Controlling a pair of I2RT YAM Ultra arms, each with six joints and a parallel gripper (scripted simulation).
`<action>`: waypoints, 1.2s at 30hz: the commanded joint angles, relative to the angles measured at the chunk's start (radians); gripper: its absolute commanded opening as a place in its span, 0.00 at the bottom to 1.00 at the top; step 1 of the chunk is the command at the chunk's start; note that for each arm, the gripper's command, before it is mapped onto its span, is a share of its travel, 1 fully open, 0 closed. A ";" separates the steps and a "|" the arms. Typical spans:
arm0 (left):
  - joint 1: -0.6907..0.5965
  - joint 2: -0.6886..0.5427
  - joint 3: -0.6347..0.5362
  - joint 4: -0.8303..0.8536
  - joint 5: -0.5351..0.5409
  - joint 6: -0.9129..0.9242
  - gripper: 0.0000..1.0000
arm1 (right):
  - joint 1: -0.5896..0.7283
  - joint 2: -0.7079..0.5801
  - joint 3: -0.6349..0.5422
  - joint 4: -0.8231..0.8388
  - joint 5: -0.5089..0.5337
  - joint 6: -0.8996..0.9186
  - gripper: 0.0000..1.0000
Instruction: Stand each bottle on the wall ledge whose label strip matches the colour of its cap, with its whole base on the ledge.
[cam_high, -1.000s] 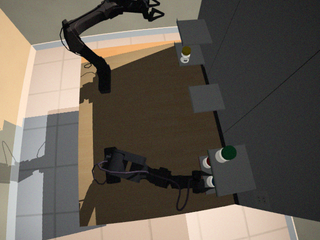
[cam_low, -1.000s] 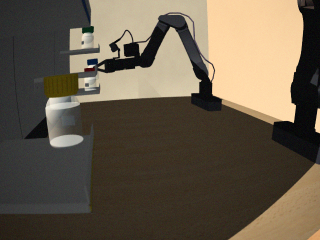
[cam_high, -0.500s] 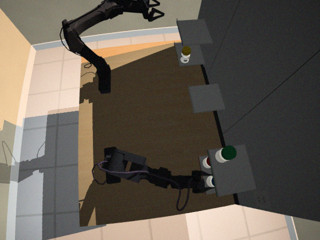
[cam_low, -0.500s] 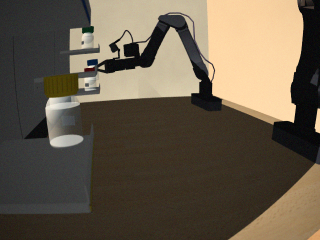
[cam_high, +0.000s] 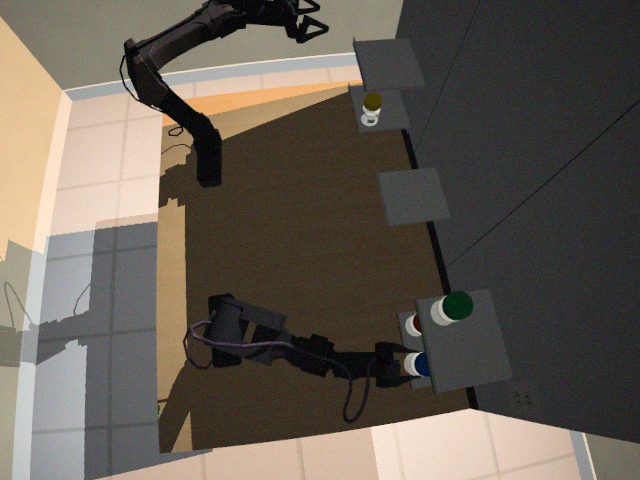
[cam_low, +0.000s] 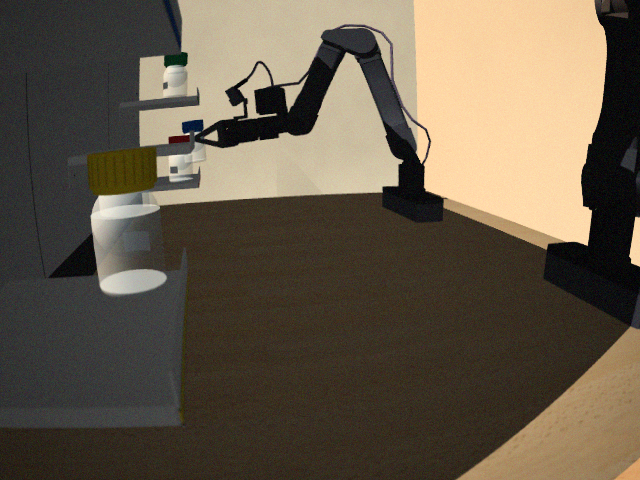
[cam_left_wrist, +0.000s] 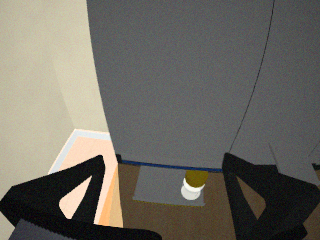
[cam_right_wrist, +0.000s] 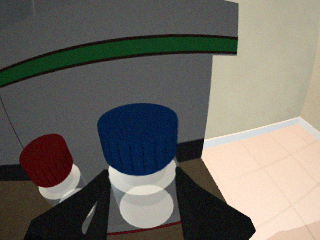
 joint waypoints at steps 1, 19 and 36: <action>0.002 -0.004 0.023 -0.014 0.002 0.008 1.00 | -0.023 -0.060 -0.021 0.066 -0.013 -0.003 0.49; 0.002 -0.004 0.023 -0.014 0.002 0.008 1.00 | -0.060 -0.166 -0.177 0.109 -0.047 -0.003 0.49; 0.002 -0.004 0.023 -0.014 0.002 0.008 1.00 | -0.092 -0.259 -0.287 0.134 -0.088 -0.003 0.49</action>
